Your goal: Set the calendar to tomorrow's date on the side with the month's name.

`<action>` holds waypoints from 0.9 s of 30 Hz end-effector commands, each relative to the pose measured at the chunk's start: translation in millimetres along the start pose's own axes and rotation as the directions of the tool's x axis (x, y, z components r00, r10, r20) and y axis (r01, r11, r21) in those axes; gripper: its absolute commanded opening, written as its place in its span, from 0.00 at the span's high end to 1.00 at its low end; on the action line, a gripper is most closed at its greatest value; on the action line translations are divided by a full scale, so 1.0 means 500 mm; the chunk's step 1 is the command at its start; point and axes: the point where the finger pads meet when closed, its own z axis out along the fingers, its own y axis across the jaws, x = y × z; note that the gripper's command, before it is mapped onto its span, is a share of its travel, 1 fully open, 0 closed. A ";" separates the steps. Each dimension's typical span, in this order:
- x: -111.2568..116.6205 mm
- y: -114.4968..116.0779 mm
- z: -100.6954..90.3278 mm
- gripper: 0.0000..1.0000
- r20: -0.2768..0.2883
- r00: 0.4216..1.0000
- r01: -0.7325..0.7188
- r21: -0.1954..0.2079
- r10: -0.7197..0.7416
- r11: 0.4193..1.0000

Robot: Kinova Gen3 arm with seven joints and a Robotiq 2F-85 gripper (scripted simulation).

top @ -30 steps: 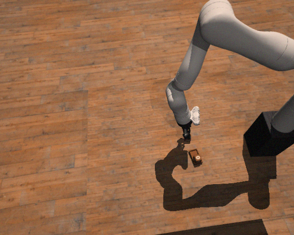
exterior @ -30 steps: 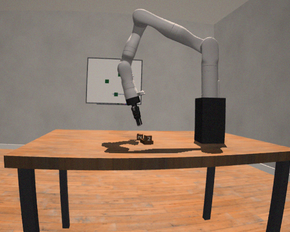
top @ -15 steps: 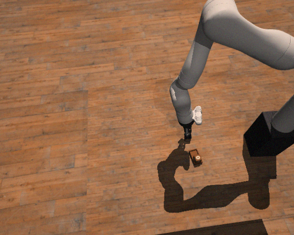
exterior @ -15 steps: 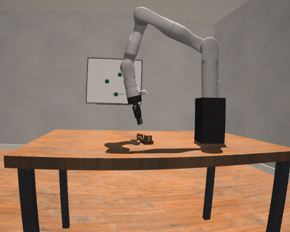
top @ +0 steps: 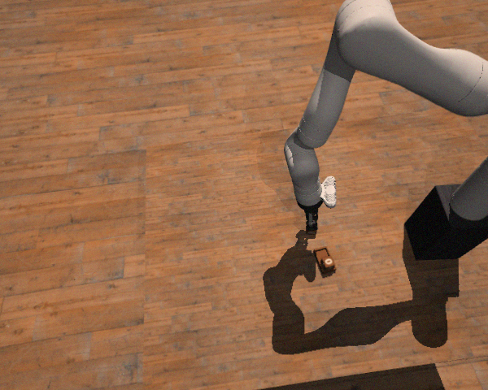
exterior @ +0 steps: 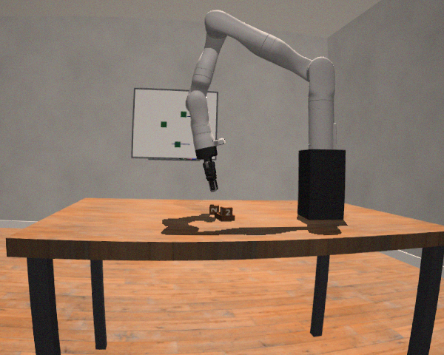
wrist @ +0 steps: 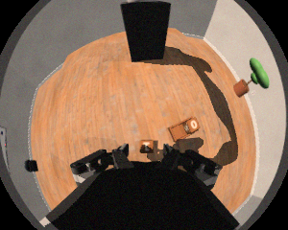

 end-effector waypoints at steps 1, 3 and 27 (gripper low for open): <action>0.000 0.001 -0.001 0.31 0.009 1.000 0.002 0.002 -0.002 1.000; 0.000 0.000 0.001 0.31 0.021 1.000 0.002 0.003 -0.002 1.000; 0.005 0.000 0.001 0.31 0.199 0.980 0.001 0.003 -0.002 1.000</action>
